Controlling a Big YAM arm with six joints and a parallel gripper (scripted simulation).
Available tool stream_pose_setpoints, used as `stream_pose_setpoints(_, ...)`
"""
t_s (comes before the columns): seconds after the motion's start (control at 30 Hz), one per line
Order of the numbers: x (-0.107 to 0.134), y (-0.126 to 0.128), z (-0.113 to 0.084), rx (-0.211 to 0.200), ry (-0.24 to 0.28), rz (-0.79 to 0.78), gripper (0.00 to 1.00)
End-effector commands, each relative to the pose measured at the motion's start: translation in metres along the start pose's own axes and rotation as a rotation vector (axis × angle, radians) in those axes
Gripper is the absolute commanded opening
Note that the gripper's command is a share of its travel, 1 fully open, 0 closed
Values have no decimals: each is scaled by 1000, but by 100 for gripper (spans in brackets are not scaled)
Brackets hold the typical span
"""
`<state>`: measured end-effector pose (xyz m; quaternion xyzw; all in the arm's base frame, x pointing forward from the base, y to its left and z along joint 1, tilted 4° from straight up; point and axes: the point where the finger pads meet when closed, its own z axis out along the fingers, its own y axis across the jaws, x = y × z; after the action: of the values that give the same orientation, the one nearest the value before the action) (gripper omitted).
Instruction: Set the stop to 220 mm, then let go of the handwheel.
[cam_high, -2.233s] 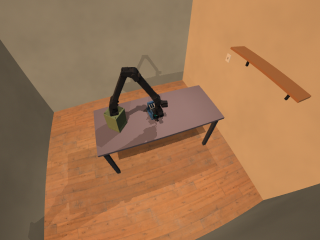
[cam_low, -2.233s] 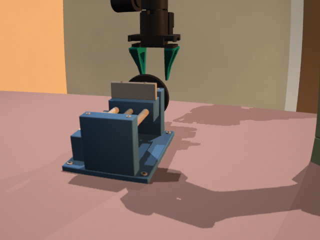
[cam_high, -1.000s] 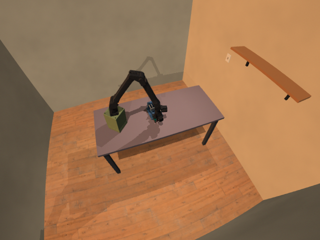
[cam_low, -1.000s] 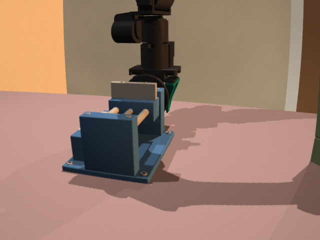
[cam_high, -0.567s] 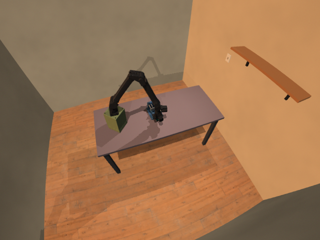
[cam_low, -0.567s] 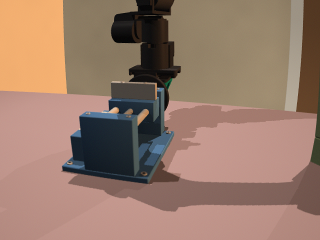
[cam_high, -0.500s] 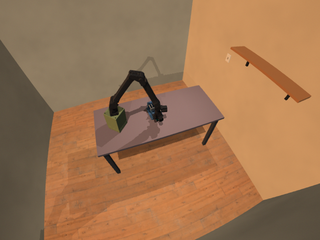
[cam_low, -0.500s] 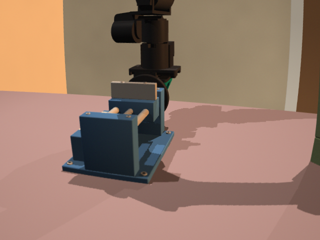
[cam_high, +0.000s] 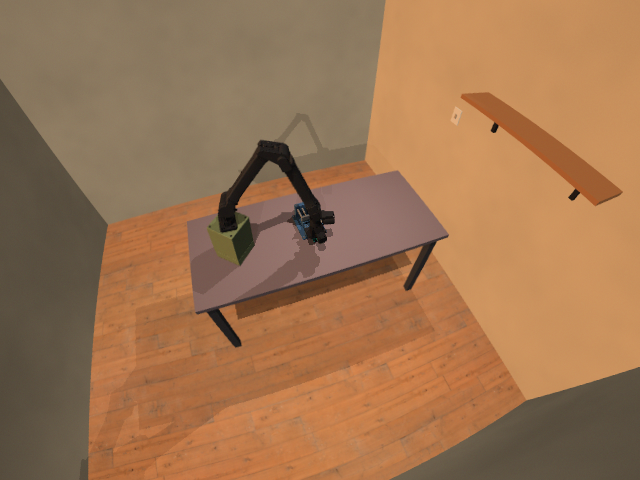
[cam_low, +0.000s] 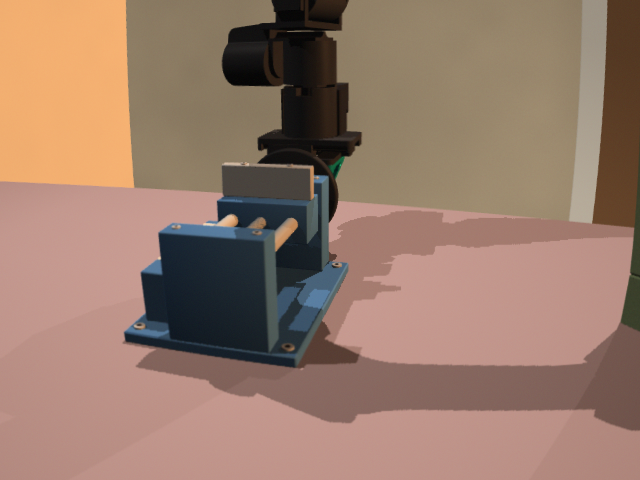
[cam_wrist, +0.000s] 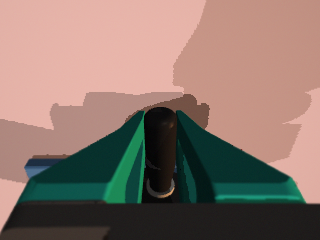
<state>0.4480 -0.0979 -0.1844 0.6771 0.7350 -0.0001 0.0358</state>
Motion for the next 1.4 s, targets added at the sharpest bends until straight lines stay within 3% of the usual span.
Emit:
stream_pose_setpoints(0.0,-10,14,-9,-38,-14,5,6)
stream_pose_setpoints(0.7,-11,3,-16,-45,-17,3,6)
stream_pose_setpoints(1.03,-8,-17,-13,-17,-10,2,6)
stream_pose_setpoints(1.37,-9,-22,-30,-20,-11,2,6)
